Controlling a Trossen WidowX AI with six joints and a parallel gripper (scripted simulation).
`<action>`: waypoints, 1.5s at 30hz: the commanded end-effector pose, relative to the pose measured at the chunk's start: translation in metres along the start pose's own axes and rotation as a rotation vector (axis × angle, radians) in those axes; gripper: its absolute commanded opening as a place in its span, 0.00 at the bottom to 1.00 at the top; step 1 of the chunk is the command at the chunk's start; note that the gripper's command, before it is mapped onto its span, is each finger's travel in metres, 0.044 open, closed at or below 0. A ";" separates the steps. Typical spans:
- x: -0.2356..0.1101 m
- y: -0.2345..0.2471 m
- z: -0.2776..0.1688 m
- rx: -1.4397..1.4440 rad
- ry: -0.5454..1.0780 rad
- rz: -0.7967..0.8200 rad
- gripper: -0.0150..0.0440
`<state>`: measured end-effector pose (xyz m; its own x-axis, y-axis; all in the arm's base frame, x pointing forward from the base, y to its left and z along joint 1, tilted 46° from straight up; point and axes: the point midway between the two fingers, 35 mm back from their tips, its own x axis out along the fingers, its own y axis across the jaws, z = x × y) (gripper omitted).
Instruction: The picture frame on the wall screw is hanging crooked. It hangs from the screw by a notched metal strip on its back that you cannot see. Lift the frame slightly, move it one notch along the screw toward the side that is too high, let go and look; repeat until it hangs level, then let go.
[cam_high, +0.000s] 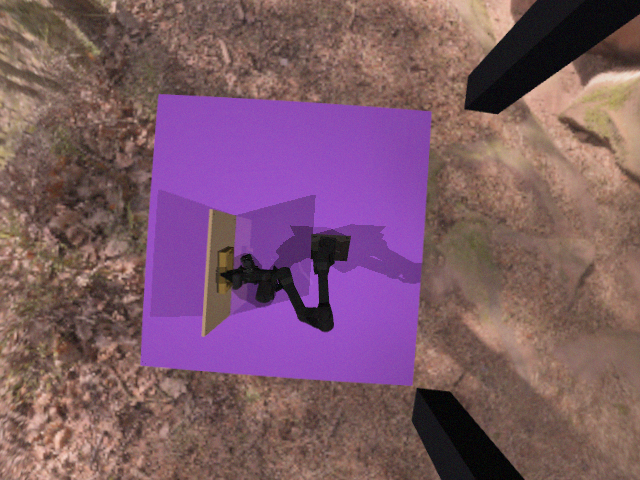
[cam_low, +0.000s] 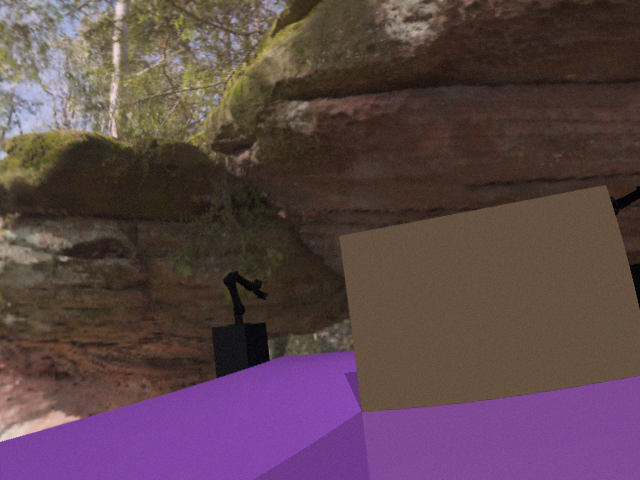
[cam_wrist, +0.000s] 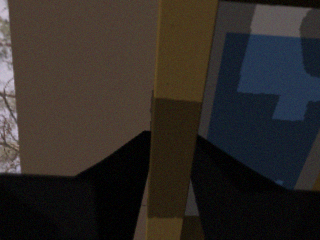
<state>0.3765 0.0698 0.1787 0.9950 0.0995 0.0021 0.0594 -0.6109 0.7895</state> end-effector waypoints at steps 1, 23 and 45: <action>0.000 0.001 0.000 0.002 0.001 0.000 0.25; 0.000 0.008 0.000 0.002 0.001 0.000 0.25; 0.000 0.011 0.000 0.002 0.001 0.000 0.25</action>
<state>0.3763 0.0649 0.1848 0.9938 0.1110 -0.0064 0.0731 -0.6087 0.7900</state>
